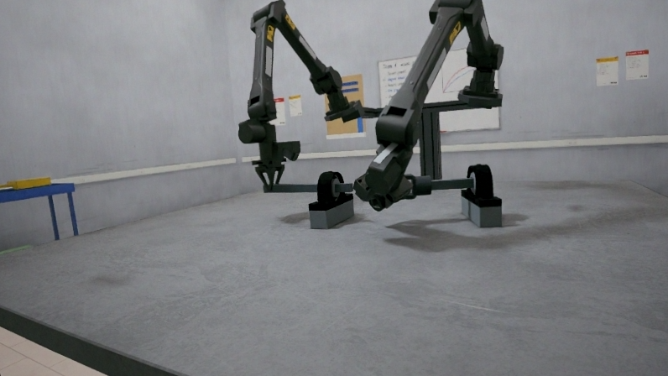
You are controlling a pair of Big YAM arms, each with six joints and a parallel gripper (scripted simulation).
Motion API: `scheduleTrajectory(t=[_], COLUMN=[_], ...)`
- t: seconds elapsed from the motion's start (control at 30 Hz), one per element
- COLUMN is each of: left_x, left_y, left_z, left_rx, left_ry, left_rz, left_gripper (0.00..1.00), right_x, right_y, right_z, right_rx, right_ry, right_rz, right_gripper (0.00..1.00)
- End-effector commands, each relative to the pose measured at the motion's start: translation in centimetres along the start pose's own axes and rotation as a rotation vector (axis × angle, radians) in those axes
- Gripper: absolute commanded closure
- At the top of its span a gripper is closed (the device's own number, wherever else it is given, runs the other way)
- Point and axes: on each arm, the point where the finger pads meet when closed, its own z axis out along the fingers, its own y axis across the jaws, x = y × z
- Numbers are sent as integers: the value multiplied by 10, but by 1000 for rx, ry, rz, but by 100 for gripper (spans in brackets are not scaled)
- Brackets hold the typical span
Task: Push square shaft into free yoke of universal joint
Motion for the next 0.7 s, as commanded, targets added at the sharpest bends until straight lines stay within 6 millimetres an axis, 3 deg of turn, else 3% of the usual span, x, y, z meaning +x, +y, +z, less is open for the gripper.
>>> scheduleTrajectory(t=[0.0,0.2,0.27,0.33,0.4,0.67], left_x=[-3,-2,-2,-2,-1,1], left_y=[-8,-11,-12,-14,-15,-19], left_z=[-18,-22,-23,-25,-26,-30], left_rx=[0,-1,-1,-1,-1,-2], left_ry=[-51,-110,-133,-156,-179,-251], left_rz=[52,109,132,155,177,248], left_gripper=[53,53,53,53,53,53], right_x=[3,2,1,1,0,0], right_y=[-5,-4,-3,-1,3,4], right_z=[-2,-2,-1,-1,0,0], right_rx=[9,8,10,6,5,0], right_ry=[0,0,1,0,0,0], right_rz=[1,1,1,1,0,0], right_gripper=[72,79,100,100,82,82])
